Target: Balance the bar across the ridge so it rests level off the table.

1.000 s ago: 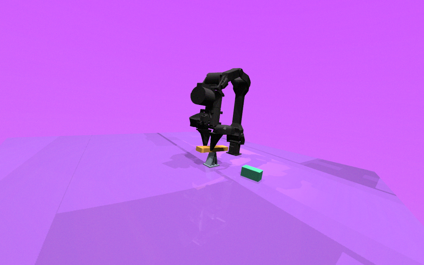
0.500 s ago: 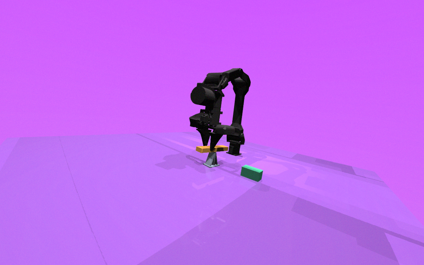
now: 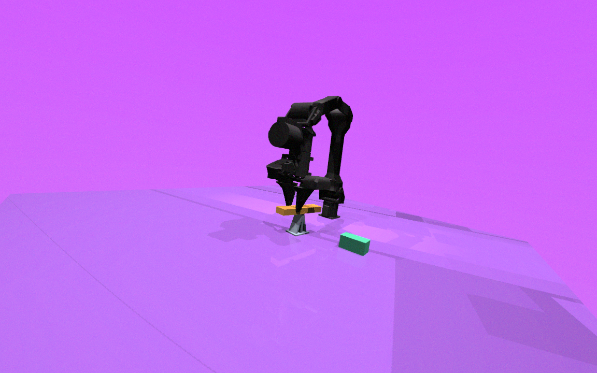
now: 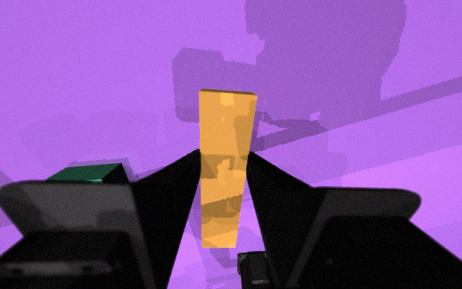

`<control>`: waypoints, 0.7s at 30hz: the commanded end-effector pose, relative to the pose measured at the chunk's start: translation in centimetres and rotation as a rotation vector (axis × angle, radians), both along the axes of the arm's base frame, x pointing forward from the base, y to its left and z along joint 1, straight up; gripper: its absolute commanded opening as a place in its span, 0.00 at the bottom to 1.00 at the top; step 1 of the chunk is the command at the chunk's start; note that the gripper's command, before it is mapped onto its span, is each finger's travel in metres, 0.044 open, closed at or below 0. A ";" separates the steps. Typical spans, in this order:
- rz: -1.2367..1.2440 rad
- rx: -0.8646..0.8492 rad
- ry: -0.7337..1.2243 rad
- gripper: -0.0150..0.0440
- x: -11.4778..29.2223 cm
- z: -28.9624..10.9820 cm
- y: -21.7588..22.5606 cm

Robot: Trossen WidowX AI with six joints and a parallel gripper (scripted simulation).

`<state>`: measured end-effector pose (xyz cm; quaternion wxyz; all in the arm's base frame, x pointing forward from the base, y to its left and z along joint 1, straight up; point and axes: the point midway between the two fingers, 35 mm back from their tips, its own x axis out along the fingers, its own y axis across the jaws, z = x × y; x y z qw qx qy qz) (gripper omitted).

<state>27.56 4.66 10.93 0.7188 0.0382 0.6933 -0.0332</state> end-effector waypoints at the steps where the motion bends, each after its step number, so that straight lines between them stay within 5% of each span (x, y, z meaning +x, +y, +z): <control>1: 0.002 0.000 0.006 0.25 -0.1 -0.3 0.0; 21: 0.002 0.000 0.006 0.25 -0.1 -0.3 0.0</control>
